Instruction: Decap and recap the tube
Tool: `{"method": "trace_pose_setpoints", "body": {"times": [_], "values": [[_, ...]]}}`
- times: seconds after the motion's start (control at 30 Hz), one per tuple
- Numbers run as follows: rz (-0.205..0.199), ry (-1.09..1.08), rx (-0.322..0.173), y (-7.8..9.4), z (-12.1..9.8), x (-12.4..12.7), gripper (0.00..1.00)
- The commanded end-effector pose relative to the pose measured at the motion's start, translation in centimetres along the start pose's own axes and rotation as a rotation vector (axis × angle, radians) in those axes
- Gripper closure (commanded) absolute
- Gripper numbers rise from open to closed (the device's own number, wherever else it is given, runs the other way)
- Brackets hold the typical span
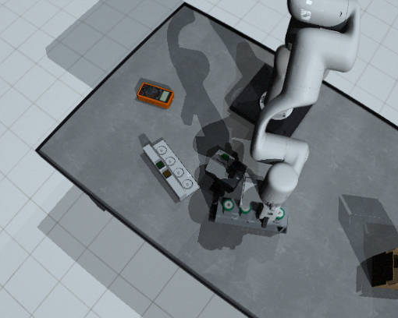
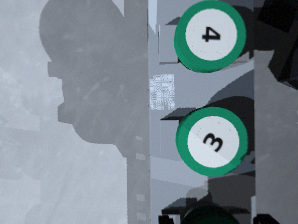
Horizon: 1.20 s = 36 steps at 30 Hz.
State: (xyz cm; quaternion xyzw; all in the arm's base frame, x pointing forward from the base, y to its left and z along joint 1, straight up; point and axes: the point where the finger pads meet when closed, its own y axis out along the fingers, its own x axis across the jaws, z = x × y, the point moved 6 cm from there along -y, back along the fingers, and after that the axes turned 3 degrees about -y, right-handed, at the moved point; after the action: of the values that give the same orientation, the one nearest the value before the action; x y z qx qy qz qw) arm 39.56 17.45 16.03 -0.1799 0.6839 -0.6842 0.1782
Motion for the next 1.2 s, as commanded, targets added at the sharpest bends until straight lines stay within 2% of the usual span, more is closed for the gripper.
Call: {"method": "trace_pose_setpoints", "body": {"times": [0.0, 0.1, 0.13, 0.6, 0.87, 0.93, 1.07, 1.17], "values": [[0.006, 0.001, 0.001, -0.3, 0.0, -0.2, 0.54], [0.006, 0.001, 0.001, -0.3, 0.0, -0.2, 0.54], [0.006, 0.001, 0.001, -0.3, 0.0, -0.2, 1.00], [0.007, 0.001, 0.001, -0.3, 0.0, -0.2, 1.00], [0.006, 0.001, 0.001, -2.7, 0.0, -0.2, 1.00], [0.006, 0.001, 0.001, -2.7, 0.0, -0.2, 1.00], [0.006, 0.001, 0.001, -3.9, 0.0, -0.2, 1.00], [0.006, 0.001, 0.001, -3.9, 0.0, -0.2, 1.00]]}}
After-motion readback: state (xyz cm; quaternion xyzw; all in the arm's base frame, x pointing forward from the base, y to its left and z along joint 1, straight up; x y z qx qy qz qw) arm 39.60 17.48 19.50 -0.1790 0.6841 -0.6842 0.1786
